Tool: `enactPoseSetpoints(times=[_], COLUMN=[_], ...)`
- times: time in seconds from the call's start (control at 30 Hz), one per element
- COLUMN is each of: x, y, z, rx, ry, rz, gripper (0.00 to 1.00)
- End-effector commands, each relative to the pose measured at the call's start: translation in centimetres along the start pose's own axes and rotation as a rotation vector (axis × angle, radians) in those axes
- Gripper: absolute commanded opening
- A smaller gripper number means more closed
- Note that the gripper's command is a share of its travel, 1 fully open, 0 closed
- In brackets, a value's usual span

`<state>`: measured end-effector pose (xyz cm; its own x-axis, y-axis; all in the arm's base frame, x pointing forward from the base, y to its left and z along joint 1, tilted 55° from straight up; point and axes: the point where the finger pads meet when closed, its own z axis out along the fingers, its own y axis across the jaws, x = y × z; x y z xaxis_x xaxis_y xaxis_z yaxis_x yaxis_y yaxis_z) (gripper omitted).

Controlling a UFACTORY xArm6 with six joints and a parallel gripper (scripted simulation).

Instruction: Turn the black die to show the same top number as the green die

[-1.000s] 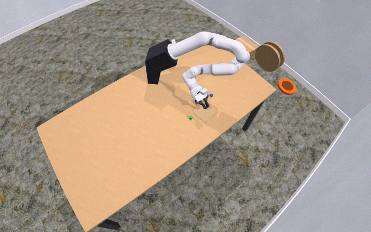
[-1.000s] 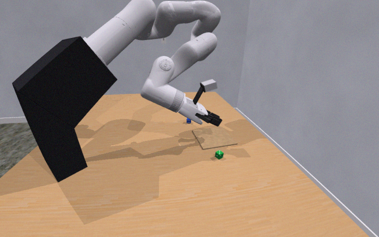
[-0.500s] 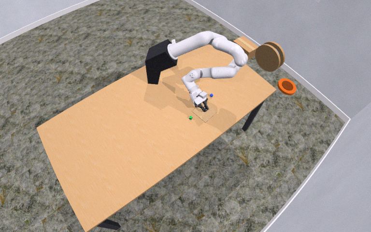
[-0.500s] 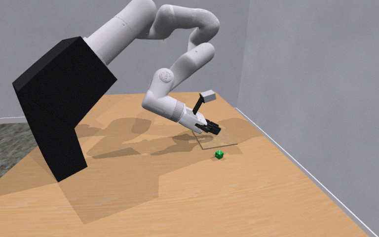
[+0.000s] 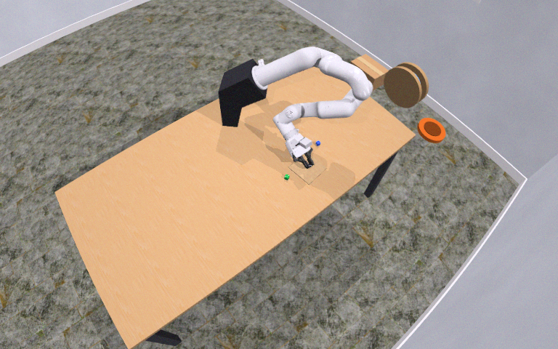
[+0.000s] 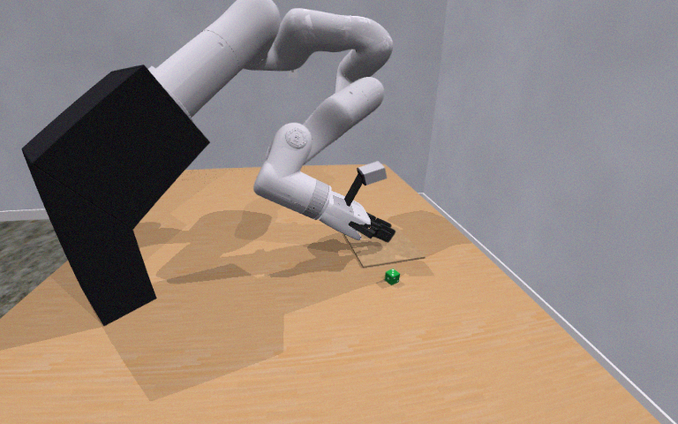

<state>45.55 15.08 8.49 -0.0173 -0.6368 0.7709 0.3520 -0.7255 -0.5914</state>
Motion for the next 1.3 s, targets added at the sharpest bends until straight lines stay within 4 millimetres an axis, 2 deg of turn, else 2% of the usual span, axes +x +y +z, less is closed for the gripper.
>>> enactPoseSetpoints(times=[0.0, 1.27], x=[0.03, -0.68], y=[0.03, 0.03], z=[-0.04, 0.34], rx=[-0.001, -0.001], ry=[0.0, 0.0], rz=[0.0, 0.0], gripper=[0.15, 0.15])
